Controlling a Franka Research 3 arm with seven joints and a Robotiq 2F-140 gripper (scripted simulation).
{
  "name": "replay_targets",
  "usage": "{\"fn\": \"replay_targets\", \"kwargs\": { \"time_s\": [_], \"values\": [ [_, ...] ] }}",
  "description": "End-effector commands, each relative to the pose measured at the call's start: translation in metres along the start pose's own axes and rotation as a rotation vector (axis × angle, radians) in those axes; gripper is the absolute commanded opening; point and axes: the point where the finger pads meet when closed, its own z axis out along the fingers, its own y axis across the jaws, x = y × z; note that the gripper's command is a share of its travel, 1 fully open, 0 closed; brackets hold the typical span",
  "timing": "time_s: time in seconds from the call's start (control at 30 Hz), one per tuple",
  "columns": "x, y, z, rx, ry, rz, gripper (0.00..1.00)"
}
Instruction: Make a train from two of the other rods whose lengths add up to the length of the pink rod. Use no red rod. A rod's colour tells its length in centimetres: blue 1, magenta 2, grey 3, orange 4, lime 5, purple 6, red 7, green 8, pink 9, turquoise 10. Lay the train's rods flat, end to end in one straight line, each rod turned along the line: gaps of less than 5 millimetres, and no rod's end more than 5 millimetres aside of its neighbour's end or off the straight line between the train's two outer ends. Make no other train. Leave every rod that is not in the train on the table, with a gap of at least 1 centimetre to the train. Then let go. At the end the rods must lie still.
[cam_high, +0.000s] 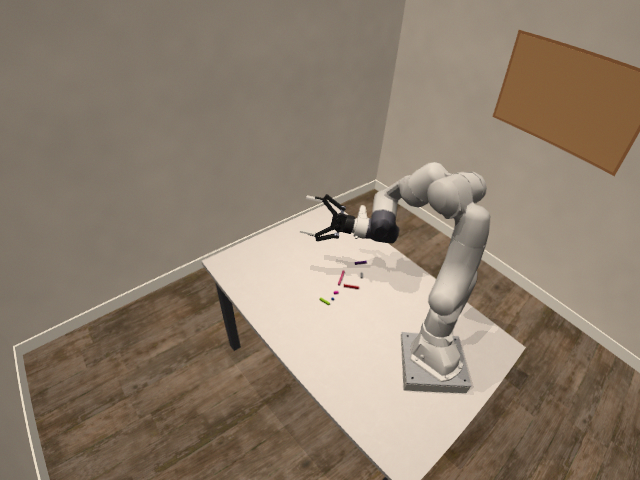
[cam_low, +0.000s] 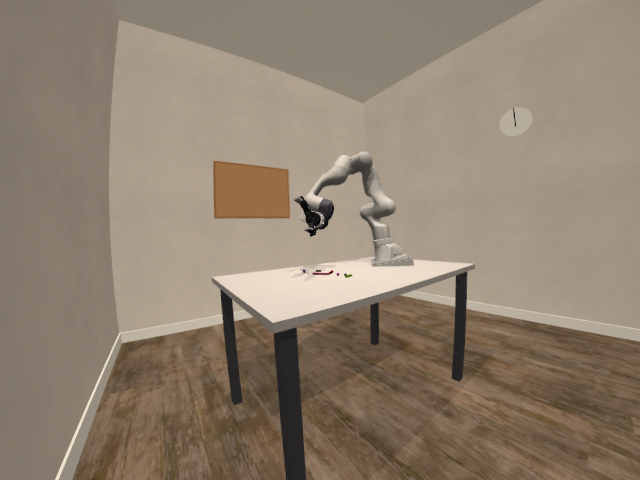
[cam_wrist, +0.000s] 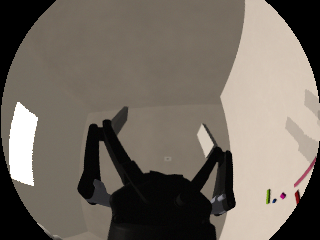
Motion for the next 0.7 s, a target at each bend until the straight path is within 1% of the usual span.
{"fn": "replay_targets", "kwargs": {
  "time_s": [0.0, 0.03, 0.1, 0.13, 0.2, 0.23, 0.27, 0.33, 0.37, 0.4, 0.47, 0.5, 0.53, 0.6, 0.63, 0.67],
  "values": [
    [-0.027, -0.007, 0.013, -0.044, -0.13, 0.096, 1.0],
    [-0.031, -0.009, 0.015, -0.054, -0.151, 0.098, 1.0],
    [-0.032, -0.009, 0.015, -0.056, -0.154, 0.099, 1.0],
    [-0.043, -0.013, 0.019, -0.083, -0.205, 0.103, 1.0],
    [-0.046, -0.014, 0.019, -0.089, -0.216, 0.104, 1.0],
    [-0.055, -0.016, 0.022, -0.116, -0.258, 0.107, 1.0],
    [-0.059, -0.017, 0.022, -0.129, -0.276, 0.109, 1.0],
    [-0.059, -0.018, 0.022, -0.131, -0.278, 0.109, 1.0],
    [-0.069, -0.02, 0.024, -0.165, -0.322, 0.111, 1.0],
    [-0.072, -0.02, 0.024, -0.18, -0.339, 0.112, 1.0],
    [-0.072, -0.02, 0.024, -0.18, -0.339, 0.112, 1.0],
    [-0.081, -0.022, 0.024, -0.219, -0.38, 0.114, 1.0],
    [-0.084, -0.022, 0.023, -0.235, -0.395, 0.114, 1.0],
    [-0.086, -0.022, 0.023, -0.241, -0.401, 0.114, 1.0],
    [-0.092, -0.023, 0.022, -0.281, -0.433, 0.114, 1.0],
    [-0.095, -0.023, 0.021, -0.298, -0.446, 0.114, 1.0]
  ]
}}
